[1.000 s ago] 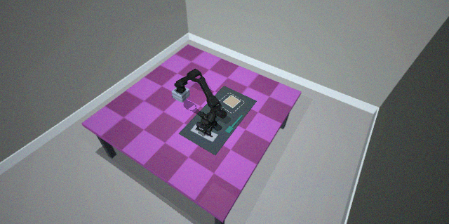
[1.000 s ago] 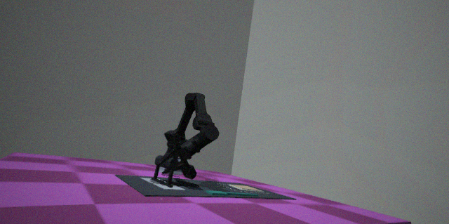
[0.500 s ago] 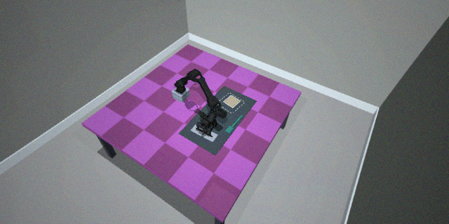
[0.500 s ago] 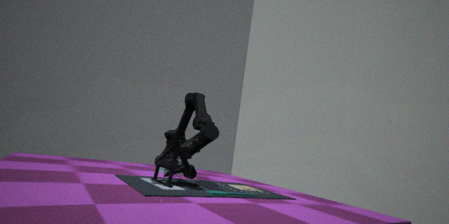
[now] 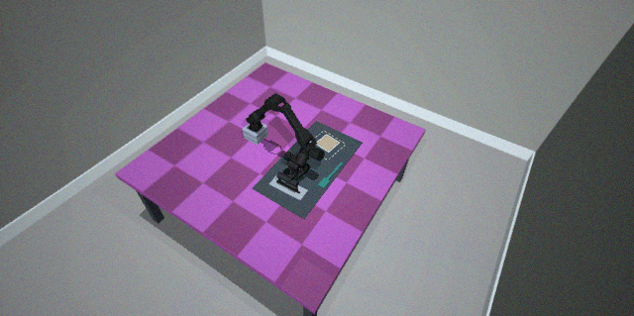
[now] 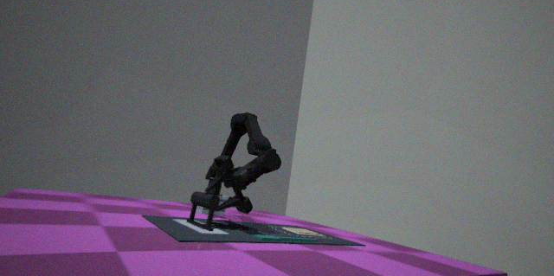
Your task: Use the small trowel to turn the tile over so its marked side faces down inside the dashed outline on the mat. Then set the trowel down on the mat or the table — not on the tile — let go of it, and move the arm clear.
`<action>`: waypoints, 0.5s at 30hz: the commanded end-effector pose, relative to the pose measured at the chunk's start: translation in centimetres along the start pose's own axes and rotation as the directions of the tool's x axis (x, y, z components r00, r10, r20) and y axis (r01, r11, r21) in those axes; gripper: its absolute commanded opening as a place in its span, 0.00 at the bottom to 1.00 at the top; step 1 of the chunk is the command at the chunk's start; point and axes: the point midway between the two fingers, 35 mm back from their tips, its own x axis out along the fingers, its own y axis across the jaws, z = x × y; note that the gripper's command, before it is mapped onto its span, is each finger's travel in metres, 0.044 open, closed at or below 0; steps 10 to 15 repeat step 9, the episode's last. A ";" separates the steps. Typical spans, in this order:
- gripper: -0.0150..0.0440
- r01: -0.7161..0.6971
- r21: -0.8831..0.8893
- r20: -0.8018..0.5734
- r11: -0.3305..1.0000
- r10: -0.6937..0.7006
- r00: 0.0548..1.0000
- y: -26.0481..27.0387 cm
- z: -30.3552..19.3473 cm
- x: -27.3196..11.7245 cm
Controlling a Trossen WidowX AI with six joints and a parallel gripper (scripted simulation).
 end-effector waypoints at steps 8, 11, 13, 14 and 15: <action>0.76 -0.003 0.008 -0.009 1.000 0.003 1.000 2.5 1.6 -5.1; 0.76 -0.002 0.006 -0.010 1.000 0.002 1.000 3.3 2.4 -6.2; 0.76 -0.002 0.006 -0.010 1.000 0.002 1.000 3.3 2.4 -6.2; 0.76 -0.002 0.006 -0.010 1.000 0.002 1.000 3.3 2.4 -6.2; 0.76 -0.002 0.006 -0.010 1.000 0.002 1.000 3.3 2.4 -6.2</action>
